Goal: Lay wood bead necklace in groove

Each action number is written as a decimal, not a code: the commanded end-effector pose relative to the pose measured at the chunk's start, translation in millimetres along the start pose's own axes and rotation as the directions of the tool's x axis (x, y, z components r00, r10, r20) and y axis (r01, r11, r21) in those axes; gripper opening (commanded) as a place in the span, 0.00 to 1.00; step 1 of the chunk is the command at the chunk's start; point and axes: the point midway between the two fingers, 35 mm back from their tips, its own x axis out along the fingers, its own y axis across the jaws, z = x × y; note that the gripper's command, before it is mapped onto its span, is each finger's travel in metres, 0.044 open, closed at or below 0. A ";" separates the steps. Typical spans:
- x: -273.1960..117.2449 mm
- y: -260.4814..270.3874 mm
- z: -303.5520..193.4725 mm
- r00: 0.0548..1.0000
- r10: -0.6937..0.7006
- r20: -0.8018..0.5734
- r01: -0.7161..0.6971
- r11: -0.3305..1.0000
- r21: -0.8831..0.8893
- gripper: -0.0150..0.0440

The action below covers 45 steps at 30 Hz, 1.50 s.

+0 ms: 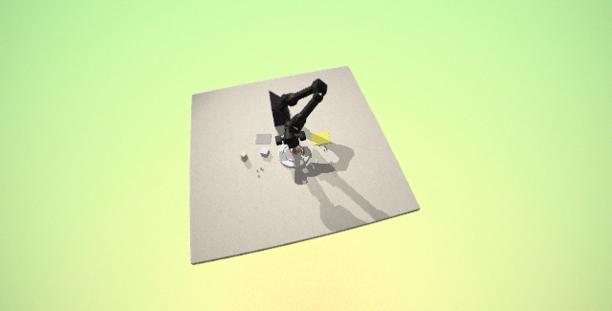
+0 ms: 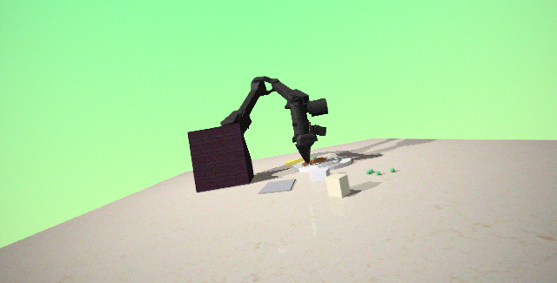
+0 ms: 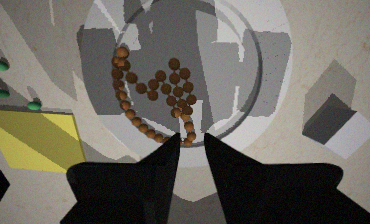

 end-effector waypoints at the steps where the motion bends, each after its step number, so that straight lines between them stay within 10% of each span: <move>1: 6.2 0.4 -1.2 1.000 0.004 0.000 -0.004 1.000 0.007 0.46; 8: 3.7 0.3 -0.6 1.000 0.001 -0.002 -0.001 1.000 0.000 0.25; 45: -2.1 0.4 -1.2 1.000 0.004 0.000 -0.004 1.000 0.007 0.25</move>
